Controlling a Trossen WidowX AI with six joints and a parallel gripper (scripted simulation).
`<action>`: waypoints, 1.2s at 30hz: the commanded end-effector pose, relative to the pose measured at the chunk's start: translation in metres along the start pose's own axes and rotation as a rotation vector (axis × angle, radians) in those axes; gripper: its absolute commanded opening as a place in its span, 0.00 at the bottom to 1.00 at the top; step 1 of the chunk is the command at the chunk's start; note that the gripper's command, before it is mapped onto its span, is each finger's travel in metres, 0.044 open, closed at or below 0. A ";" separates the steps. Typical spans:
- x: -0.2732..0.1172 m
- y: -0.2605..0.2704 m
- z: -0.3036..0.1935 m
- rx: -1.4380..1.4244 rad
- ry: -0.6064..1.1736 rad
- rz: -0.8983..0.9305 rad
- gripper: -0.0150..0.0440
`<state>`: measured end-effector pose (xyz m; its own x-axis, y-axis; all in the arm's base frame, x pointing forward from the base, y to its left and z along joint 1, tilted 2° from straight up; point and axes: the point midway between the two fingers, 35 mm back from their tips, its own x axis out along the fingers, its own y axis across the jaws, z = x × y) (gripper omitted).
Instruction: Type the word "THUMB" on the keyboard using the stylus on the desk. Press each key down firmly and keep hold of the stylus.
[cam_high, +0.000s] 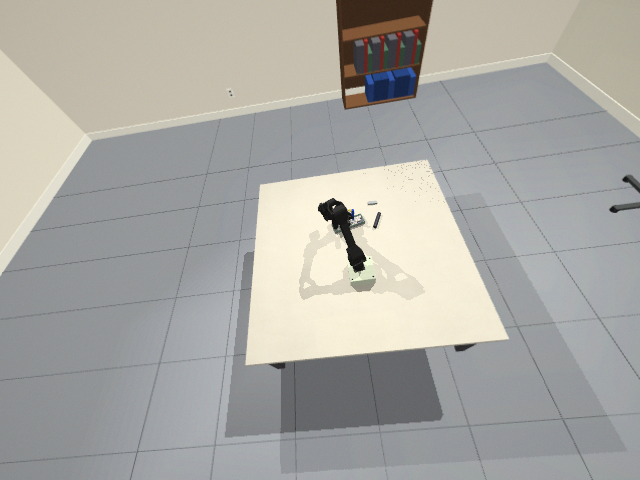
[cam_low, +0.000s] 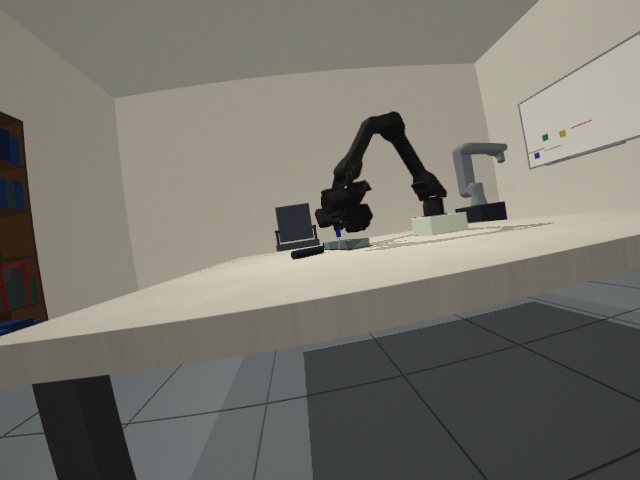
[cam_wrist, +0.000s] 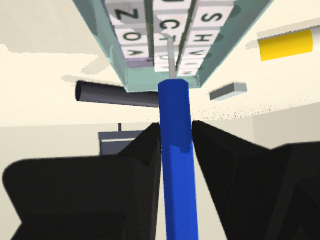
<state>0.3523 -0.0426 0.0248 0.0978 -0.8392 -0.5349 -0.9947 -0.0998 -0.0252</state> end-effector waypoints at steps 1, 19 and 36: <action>0.000 0.000 0.000 -0.004 0.003 -0.001 0.39; -0.019 0.000 -0.032 -0.004 0.003 -0.001 0.39; -0.024 -0.018 -0.032 -0.002 0.003 -0.003 0.25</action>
<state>0.3613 -0.0403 0.0630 0.0989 -0.8391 -0.5349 -0.9945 -0.1020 -0.0240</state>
